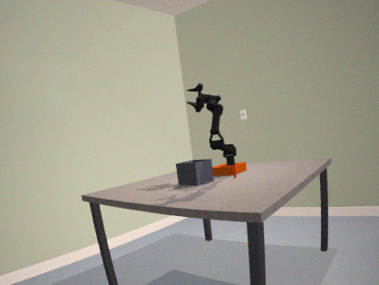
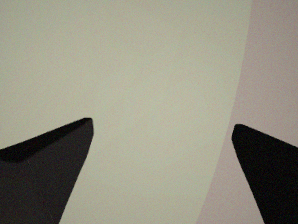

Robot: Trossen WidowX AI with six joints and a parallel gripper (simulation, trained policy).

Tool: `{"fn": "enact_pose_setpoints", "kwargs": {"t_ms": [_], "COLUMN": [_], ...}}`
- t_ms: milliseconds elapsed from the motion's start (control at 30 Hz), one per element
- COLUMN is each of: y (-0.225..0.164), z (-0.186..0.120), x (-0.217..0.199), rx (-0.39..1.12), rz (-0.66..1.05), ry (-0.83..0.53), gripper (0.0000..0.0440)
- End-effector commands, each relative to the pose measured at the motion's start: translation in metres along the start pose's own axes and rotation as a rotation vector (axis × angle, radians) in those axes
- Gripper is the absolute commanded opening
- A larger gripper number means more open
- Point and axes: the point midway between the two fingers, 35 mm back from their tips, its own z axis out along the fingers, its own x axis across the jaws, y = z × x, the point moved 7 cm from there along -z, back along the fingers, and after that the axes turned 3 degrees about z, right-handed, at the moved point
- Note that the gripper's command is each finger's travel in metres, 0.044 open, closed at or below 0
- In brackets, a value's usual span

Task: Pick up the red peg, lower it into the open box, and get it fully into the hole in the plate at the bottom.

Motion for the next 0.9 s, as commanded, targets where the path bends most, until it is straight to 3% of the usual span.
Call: {"fn": "enact_pose_setpoints", "kwargs": {"t_ms": [0,67,867], "y": [-0.003,-0.010,-0.080], "z": [-0.001,-0.006,-0.042], "x": [-0.003,-0.009,-0.056], "rx": [-0.004,-0.018,-0.297], "rz": [0.023,0.087,0.859], "ry": [-0.007,-0.023,-0.167], "gripper": [0.0423,0.0440,0.0440]}}
